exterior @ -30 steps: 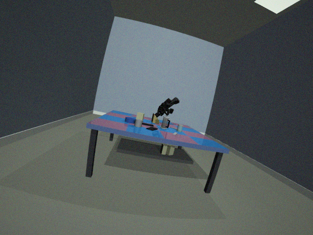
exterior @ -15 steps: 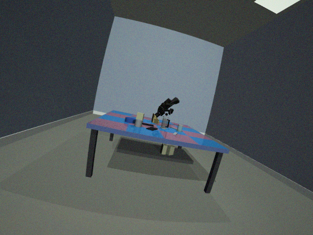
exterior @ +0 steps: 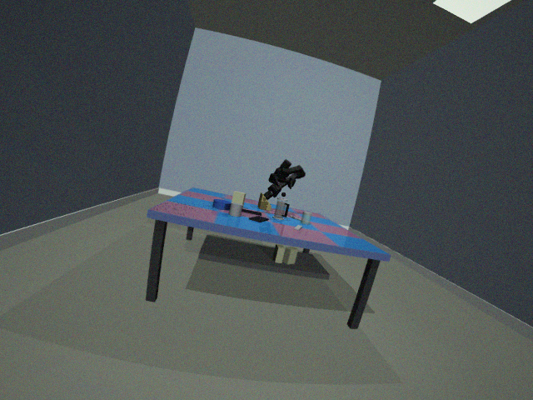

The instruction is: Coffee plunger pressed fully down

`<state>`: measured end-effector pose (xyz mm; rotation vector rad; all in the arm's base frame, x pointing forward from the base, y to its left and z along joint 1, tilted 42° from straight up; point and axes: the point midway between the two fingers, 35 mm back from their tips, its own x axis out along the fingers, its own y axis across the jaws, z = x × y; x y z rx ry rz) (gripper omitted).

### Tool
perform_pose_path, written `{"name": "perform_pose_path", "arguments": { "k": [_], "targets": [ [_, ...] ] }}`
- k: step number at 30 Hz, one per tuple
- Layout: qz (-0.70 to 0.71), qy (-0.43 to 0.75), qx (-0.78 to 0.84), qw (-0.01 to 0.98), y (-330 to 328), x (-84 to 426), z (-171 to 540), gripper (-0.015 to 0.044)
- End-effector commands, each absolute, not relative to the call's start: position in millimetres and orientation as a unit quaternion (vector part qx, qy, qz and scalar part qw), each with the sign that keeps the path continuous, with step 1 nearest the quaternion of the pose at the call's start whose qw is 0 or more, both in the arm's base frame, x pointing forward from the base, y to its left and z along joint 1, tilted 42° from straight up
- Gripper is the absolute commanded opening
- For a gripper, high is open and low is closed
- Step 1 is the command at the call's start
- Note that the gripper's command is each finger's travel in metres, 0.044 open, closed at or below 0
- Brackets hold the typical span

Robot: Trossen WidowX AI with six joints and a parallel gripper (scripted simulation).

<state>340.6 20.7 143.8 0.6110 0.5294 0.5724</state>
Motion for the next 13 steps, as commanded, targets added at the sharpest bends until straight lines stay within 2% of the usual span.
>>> {"name": "perform_pose_path", "arguments": {
  "k": [1,13],
  "targets": [
    [0.282,0.247,0.292,0.880,3.5,330.2,172.2,0.0440],
    [0.281,0.247,0.292,0.880,3.2,331.4,170.7,0.0440]
  ]
}}
